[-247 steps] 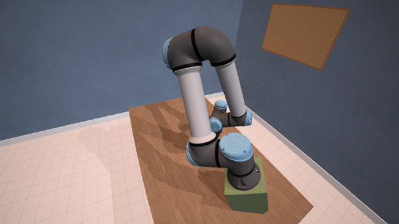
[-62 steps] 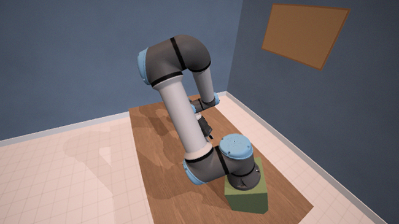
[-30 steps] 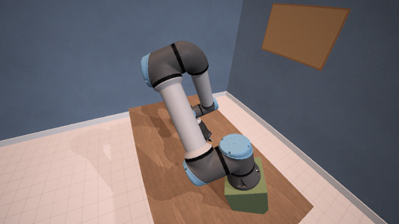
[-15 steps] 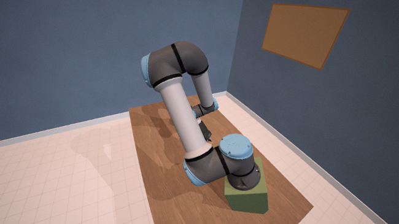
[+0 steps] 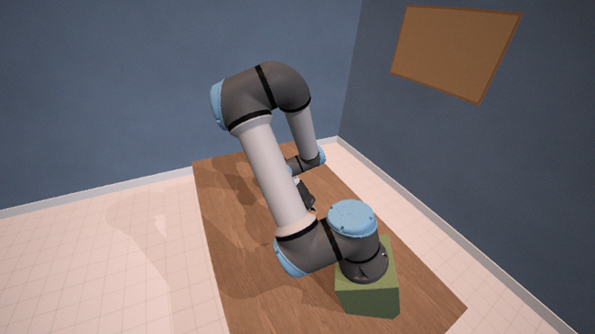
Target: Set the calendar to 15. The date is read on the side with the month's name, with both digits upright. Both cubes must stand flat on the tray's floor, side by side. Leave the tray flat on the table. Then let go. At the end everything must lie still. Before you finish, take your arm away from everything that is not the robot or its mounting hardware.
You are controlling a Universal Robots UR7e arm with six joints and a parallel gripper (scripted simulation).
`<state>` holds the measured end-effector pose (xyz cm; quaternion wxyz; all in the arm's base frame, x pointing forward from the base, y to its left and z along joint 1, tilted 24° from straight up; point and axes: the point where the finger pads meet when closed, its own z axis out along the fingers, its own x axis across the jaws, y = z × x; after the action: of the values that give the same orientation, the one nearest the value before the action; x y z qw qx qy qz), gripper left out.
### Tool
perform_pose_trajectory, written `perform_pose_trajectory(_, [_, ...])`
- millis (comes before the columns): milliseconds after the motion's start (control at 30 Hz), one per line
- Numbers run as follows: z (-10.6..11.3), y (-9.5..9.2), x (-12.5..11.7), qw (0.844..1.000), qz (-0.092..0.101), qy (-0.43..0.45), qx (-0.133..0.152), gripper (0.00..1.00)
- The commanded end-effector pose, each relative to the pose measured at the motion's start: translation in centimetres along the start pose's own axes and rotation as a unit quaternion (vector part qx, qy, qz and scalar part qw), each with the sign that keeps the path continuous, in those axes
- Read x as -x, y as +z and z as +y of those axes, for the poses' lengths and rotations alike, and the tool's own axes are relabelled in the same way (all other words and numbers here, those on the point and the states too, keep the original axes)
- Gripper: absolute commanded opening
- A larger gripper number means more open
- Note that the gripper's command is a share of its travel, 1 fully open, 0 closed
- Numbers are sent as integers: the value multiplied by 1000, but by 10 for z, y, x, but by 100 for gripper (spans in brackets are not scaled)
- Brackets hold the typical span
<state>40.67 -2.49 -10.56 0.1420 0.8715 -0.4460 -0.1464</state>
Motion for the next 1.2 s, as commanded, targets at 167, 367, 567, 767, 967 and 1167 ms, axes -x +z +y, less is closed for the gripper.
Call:
perform_pose_trajectory(167, [0,0,0,1000,0,0,0,87])
perform_pose_trajectory(367, [0,0,0,1000,0,0,0,87])
perform_pose_trajectory(567, [0,0,0,1000,0,0,0,57])
perform_pose_trajectory(767, [0,0,0,1000,0,0,0,57])
perform_pose_trajectory(967, [0,0,0,1000,0,0,0,57])
perform_pose_trajectory(1167, [0,0,0,1000,0,0,0,57])
